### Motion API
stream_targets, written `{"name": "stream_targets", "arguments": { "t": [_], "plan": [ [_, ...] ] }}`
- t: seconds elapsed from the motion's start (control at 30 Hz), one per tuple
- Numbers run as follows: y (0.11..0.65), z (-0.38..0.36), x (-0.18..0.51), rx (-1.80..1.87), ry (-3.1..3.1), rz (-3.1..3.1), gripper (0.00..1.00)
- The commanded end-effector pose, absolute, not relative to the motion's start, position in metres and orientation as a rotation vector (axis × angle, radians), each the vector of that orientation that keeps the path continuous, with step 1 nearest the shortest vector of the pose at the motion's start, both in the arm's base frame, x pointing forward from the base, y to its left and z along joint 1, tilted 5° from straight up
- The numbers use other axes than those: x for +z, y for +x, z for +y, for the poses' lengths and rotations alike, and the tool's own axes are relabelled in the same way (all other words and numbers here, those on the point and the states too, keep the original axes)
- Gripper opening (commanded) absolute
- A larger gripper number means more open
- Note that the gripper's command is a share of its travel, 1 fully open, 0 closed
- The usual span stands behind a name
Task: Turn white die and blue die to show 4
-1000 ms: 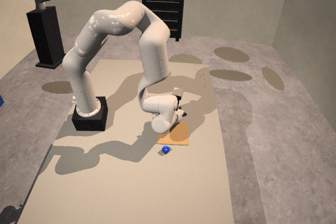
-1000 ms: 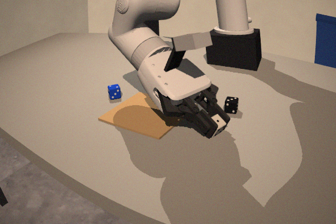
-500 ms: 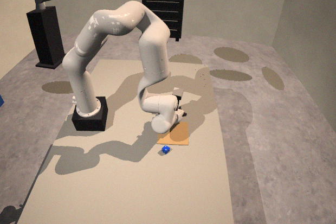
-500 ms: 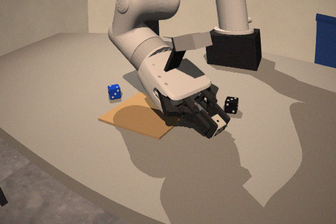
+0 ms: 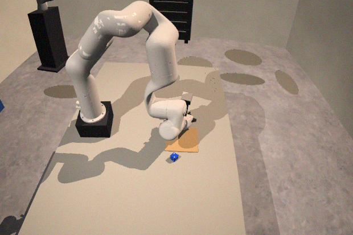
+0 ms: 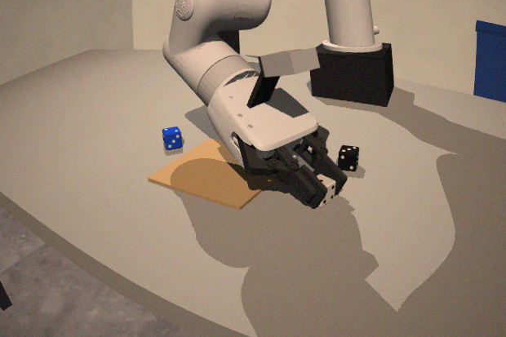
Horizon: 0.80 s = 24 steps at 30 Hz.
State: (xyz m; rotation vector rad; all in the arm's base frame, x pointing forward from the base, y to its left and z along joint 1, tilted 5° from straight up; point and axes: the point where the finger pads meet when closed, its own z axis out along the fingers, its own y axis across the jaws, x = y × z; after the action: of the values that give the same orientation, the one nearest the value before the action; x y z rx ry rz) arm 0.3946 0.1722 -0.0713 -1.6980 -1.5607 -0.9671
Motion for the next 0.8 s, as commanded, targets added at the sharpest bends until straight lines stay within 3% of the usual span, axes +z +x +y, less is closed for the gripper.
{"name": "stream_targets", "arguments": {
  "t": [0.0,0.13,0.77],
  "plan": [
    [0.3957,0.1723,-0.0704,-0.97,-1.697,-1.562,0.33],
    [0.3957,0.1723,-0.0704,-0.97,-1.697,-1.562,0.42],
    [0.3957,0.1723,-0.0704,-0.97,-1.697,-1.562,0.42]
  ]
}}
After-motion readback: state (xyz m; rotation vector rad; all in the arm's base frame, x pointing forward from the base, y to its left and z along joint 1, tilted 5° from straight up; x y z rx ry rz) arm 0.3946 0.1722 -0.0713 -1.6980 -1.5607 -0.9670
